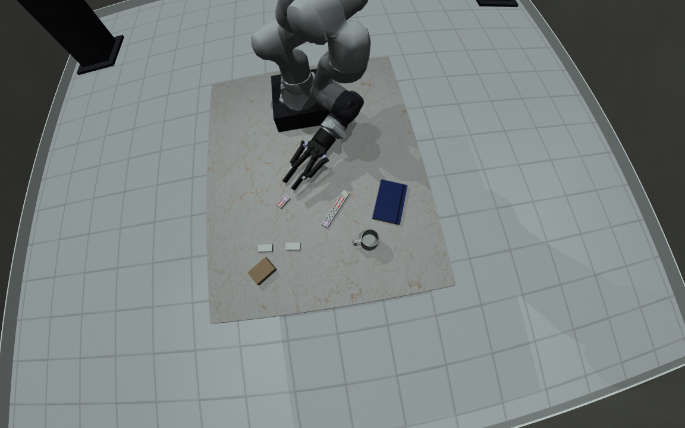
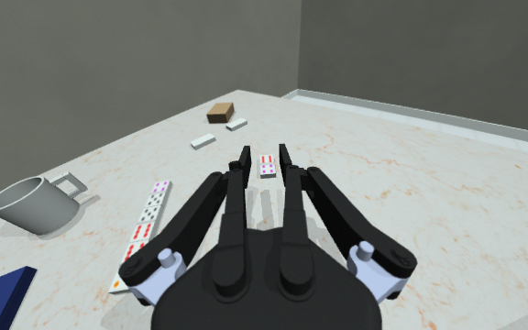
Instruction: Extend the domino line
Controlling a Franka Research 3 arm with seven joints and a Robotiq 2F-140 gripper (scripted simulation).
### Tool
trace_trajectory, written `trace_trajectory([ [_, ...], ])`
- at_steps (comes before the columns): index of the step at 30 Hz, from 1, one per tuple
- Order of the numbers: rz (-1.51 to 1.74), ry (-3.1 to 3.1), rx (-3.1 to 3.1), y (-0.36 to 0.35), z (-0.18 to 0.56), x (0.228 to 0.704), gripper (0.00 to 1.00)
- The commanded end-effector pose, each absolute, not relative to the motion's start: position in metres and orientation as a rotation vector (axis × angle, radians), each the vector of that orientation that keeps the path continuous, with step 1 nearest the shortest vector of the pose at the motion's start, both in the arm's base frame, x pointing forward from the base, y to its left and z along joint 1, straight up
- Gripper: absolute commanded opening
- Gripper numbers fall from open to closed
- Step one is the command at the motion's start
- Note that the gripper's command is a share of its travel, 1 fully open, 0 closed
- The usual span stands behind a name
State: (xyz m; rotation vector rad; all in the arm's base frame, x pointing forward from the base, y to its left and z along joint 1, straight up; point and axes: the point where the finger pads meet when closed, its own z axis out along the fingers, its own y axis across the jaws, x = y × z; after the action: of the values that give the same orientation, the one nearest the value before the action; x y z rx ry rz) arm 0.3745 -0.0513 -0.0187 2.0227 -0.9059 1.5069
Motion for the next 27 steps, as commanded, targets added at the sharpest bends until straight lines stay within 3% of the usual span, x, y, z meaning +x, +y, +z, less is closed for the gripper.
trace_trajectory([
  [1, 1.464, -0.893, 2.06, -0.05, -0.018, 0.374, 0.34],
  [27, 1.02, -1.051, 2.428, -0.065, 0.004, 0.388, 0.34],
])
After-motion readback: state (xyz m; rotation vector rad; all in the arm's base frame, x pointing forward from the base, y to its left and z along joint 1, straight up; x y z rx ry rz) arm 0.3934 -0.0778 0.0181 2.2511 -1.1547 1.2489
